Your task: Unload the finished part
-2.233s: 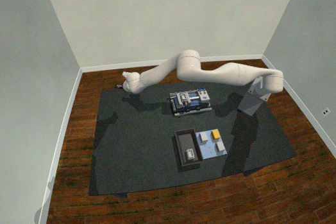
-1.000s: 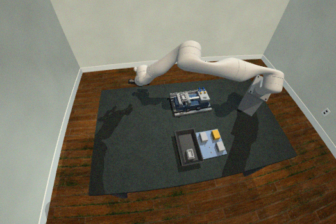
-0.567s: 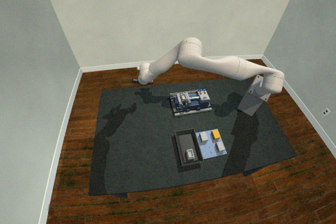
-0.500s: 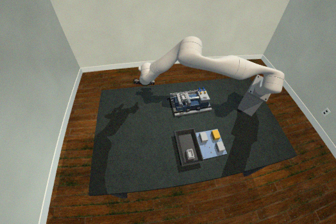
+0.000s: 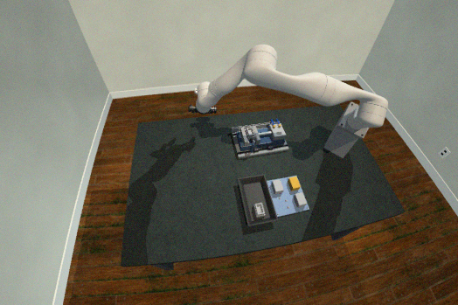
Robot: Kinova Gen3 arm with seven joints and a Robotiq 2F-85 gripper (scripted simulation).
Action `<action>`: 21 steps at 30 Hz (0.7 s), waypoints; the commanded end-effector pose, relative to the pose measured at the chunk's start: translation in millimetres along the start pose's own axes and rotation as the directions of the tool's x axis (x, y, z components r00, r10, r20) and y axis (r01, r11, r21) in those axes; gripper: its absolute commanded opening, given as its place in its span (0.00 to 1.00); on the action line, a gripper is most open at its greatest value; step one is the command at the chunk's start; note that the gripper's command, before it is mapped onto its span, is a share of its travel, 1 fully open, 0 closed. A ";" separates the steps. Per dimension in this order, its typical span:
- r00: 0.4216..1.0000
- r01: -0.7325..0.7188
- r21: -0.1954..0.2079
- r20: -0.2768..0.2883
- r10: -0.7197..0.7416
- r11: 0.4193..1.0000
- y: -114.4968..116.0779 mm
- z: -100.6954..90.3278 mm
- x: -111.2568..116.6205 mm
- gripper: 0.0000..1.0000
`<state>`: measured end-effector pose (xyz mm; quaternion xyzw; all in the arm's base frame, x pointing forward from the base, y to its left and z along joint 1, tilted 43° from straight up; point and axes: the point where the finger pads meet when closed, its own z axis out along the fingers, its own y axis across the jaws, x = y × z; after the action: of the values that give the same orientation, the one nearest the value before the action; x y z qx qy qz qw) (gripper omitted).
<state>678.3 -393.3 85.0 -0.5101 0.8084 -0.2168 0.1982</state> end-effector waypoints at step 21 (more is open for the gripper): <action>0.999 0.004 -0.056 0.048 -0.002 0.998 44.9 3.9 9.4 1.00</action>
<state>644.7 -382.1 54.9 -0.5236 0.8076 -0.1807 0.2027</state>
